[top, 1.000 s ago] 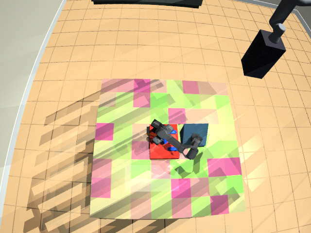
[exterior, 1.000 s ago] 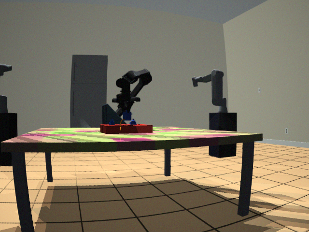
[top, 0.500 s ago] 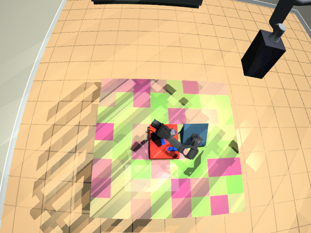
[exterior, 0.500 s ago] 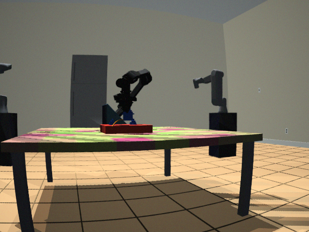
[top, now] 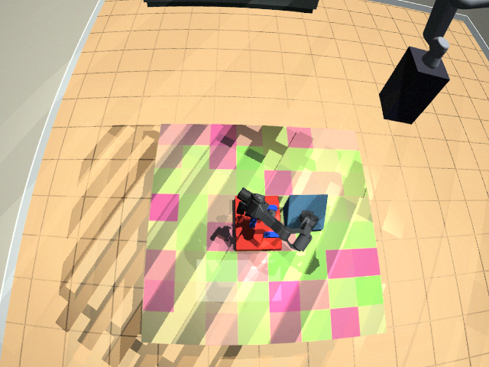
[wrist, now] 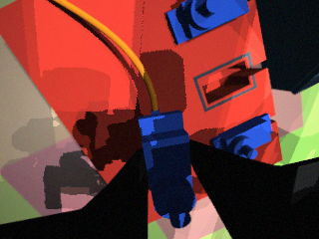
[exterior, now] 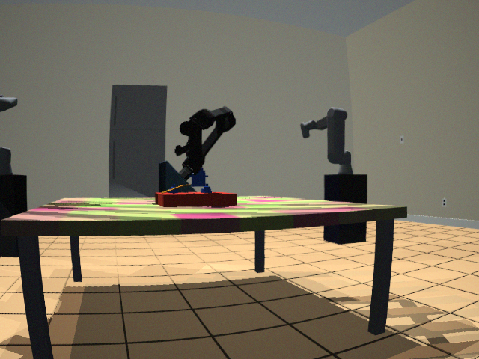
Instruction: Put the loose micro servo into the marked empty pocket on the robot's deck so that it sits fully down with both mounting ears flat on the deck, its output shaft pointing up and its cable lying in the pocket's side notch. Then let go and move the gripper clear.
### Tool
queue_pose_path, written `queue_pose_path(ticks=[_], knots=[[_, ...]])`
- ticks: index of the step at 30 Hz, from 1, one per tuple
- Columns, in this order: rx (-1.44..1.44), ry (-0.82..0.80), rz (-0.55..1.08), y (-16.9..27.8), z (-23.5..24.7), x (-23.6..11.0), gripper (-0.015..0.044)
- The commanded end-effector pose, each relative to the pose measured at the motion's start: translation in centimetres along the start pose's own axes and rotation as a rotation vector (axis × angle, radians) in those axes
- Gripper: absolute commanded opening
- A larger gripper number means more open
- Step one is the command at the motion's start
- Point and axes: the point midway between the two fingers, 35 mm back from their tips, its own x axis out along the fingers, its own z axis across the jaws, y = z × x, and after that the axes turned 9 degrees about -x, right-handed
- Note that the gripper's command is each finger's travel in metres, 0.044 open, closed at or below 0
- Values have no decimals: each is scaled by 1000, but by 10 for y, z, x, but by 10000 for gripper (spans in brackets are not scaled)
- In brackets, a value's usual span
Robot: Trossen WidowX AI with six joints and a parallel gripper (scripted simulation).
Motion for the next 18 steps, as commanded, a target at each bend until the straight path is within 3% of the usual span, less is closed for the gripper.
queue_pose_path(ticks=[1,18], knots=[[155,-1,-4,-1,0,-1,0],[747,-3,-4,-1,0,-1,0]])
